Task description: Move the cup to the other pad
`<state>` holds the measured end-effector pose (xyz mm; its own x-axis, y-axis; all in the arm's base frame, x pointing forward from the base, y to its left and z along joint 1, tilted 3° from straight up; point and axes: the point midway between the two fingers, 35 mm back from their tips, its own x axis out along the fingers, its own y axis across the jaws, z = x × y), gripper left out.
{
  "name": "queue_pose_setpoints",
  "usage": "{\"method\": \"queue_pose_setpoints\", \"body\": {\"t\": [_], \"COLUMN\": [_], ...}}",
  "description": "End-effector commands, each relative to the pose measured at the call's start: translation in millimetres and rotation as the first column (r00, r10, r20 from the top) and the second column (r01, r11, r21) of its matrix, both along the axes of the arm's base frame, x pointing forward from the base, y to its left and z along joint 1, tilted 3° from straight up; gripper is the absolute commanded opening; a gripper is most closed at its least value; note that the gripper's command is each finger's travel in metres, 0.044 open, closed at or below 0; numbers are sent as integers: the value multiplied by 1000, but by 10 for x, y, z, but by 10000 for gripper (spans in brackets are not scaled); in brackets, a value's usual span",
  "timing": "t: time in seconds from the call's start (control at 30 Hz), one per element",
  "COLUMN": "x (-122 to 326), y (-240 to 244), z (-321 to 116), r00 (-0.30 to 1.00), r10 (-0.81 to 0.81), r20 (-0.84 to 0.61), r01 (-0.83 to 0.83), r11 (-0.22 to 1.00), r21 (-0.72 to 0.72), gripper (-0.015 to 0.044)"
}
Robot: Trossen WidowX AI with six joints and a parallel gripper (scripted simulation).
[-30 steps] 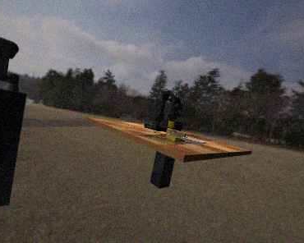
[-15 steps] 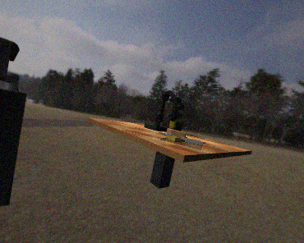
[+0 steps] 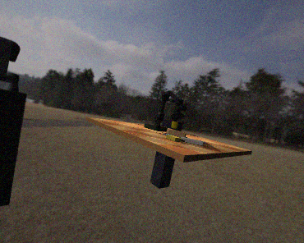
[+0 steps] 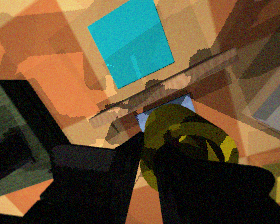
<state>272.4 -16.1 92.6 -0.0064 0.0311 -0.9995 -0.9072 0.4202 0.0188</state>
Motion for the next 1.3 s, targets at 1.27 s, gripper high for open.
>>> {"method": "queue_pose_setpoints", "body": {"t": [1.27], "x": [-88], "y": [846], "z": [62], "r00": [1000], "r10": [-4], "r20": [0], "r01": [4], "r11": [1000], "r21": [15], "gripper": [0]}}
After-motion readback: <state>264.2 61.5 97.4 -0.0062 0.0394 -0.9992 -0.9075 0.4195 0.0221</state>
